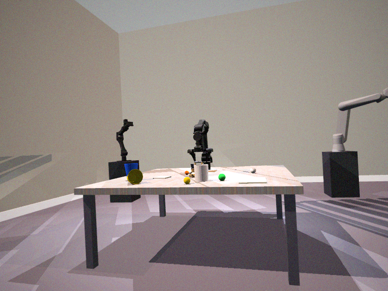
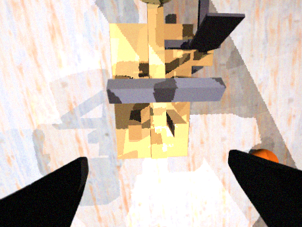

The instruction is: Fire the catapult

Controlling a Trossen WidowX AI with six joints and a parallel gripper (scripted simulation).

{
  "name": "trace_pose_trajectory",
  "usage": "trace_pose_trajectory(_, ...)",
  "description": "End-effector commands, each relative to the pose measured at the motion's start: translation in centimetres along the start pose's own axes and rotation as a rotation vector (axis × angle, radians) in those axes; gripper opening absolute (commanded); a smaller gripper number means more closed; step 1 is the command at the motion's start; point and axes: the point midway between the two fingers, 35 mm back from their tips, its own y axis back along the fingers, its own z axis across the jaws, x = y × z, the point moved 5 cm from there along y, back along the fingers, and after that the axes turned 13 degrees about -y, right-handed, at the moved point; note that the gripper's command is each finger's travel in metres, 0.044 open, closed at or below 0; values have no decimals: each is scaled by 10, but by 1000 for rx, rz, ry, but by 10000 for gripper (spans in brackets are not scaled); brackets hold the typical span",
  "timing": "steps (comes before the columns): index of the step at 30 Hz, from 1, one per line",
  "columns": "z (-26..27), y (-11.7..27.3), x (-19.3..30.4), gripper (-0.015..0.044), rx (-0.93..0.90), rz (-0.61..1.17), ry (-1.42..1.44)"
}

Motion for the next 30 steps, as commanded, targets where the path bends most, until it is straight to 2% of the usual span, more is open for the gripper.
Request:
trace_pose_trajectory(1,-2,-15,1,440,10,14,2)
trace_pose_trajectory(30,-2,-58,0,440,10,14,2)
